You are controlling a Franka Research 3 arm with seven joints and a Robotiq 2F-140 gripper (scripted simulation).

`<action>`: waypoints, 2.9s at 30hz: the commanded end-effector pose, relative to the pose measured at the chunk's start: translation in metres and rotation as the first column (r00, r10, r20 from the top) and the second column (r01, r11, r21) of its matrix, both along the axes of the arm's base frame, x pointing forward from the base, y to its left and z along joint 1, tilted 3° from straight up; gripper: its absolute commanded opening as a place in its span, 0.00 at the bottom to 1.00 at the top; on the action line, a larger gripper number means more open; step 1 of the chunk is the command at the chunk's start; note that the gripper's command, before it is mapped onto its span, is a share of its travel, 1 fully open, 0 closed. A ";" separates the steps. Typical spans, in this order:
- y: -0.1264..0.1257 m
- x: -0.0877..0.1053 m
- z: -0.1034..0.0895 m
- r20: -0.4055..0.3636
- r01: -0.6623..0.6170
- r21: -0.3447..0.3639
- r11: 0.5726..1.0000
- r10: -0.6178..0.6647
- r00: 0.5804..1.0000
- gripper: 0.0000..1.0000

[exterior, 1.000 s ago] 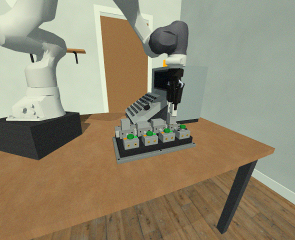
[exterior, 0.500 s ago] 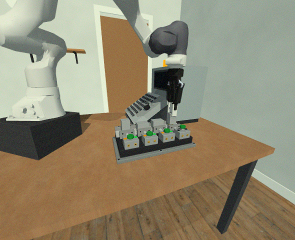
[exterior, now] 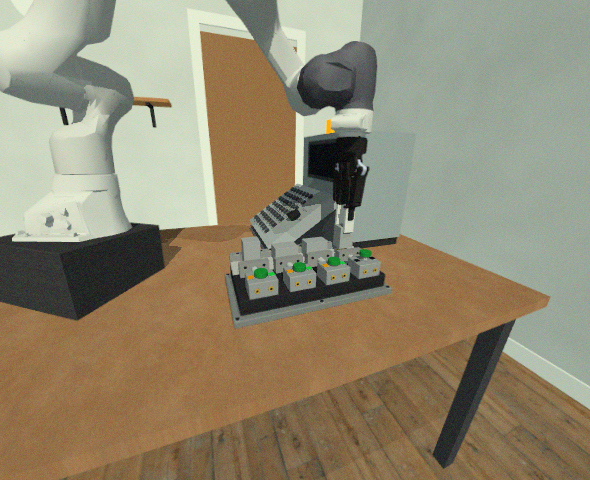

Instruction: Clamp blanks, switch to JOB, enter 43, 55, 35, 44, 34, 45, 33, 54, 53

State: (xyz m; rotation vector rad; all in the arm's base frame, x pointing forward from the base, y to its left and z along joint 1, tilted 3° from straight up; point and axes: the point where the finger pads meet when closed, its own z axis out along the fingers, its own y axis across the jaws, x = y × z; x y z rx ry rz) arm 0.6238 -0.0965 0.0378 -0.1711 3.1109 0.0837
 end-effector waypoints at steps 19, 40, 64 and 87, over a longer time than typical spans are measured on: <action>-0.001 0.002 0.001 0.005 0.007 -0.002 1.000 -0.007 1.000 0.00; -0.001 0.002 0.000 0.005 0.008 -0.002 1.000 -0.008 1.000 0.00; 0.000 0.003 -0.009 0.005 0.008 -0.002 1.000 -0.008 1.000 0.00; 0.000 0.003 -0.012 0.005 0.008 -0.002 1.000 -0.008 1.000 0.00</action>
